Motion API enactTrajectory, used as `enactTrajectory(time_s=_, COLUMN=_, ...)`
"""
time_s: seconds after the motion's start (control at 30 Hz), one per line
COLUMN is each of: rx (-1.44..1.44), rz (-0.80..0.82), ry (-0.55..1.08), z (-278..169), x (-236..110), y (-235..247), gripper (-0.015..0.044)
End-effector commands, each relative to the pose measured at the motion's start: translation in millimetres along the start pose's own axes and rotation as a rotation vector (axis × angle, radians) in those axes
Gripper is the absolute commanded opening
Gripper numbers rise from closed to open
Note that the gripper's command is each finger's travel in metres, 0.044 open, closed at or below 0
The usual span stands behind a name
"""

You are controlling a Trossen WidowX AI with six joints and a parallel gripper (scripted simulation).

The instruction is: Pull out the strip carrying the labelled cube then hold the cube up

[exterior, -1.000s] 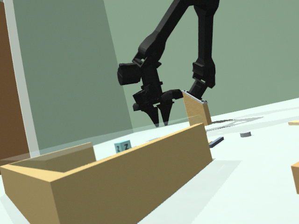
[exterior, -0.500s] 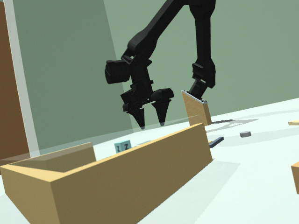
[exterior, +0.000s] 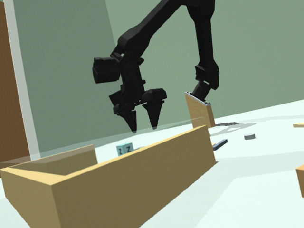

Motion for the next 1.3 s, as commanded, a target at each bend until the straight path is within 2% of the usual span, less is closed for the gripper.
enactTrajectory(time_s=0.0, rx=0.000, rz=0.002, ry=-0.006, z=15, x=-3, y=0, gripper=0.0440)
enactTrajectory(time_s=0.8, rx=-0.003, rz=0.001, ry=-0.009, z=85, x=-15, y=-1, gripper=0.0440)
enactTrajectory(time_s=1.03, rx=-0.003, rz=0.001, ry=-0.009, z=86, x=-6, y=-1, gripper=0.0256)
enactTrajectory(time_s=1.27, rx=-0.003, rz=0.001, ry=-0.009, z=86, x=6, y=-1, gripper=0.0250)
Point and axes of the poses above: the point midway between the two fingers, 35 mm back from their tips, its own x axis out along the fingers, its own y axis across the jaws, z = x × y, the point moved 5 cm from there along -x, back along the fingers, and after that the axes turned 10 degrees about -x, right-handed, at the moved point
